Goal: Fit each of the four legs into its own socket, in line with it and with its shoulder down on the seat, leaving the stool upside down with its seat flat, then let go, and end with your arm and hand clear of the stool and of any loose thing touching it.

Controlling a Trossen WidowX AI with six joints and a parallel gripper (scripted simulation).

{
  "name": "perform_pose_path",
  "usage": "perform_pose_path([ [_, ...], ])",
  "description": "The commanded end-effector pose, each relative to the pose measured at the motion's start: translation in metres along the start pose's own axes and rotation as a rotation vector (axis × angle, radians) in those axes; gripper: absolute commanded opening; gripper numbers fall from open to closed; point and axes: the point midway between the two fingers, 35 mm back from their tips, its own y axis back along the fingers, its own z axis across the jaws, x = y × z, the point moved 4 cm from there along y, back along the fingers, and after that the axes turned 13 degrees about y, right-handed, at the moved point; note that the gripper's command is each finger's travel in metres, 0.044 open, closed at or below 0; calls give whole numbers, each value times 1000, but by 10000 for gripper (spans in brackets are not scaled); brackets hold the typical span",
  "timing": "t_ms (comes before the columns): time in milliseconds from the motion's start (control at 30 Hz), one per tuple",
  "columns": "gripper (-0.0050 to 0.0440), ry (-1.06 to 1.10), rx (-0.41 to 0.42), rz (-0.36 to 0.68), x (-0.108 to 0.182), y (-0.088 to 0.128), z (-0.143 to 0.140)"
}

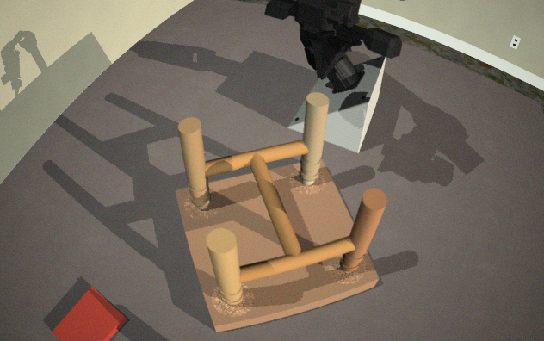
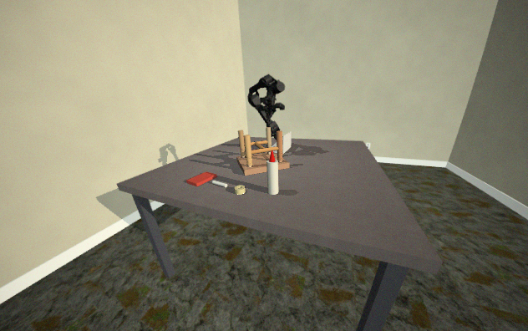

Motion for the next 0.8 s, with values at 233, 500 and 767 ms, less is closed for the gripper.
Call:
perform_pose_path([
  [233,0,153,-37,60,7,-22,-3],
  [500,0,173,-43,65,7,-25,-4],
  [767,0,173,-42,65,11,-37,-3],
])
